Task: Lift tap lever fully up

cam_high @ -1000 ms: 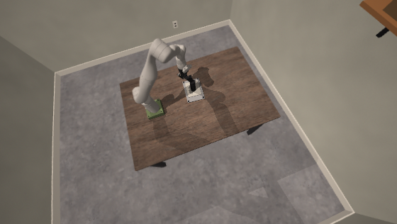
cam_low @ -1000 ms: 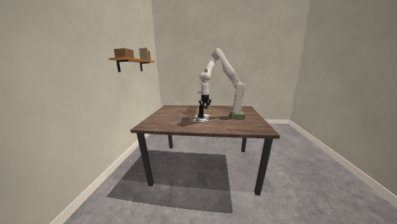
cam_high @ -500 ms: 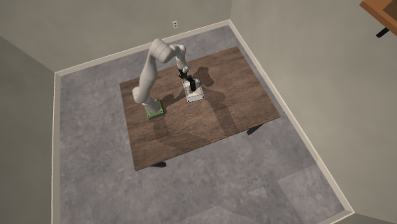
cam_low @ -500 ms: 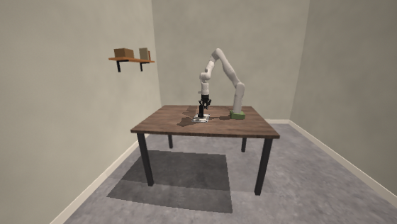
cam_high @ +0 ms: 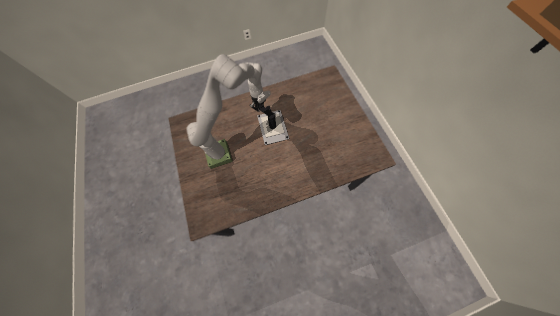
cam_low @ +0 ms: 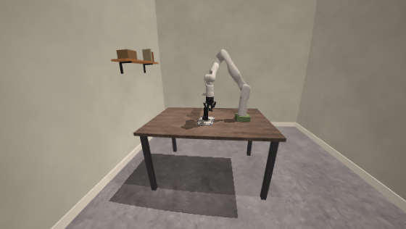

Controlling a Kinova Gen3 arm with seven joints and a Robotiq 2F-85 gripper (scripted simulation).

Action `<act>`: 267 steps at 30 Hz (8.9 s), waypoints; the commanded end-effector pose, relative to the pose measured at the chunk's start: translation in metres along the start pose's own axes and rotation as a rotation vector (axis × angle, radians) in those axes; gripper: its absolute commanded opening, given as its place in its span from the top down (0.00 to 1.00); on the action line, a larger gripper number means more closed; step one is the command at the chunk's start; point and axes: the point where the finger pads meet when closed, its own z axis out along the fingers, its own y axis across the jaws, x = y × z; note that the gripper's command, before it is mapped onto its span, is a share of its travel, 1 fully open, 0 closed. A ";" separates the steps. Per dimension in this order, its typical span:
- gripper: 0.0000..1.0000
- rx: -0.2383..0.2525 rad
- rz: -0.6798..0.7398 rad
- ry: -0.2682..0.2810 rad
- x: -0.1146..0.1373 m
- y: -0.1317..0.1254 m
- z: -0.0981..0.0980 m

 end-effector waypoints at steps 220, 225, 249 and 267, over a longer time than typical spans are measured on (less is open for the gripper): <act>0.26 0.001 0.000 0.000 0.017 0.000 -0.041; 0.26 0.001 0.000 0.000 0.017 0.000 -0.041; 0.26 0.001 0.000 0.000 0.017 0.000 -0.048; 0.26 0.001 0.000 0.000 0.017 0.000 -0.089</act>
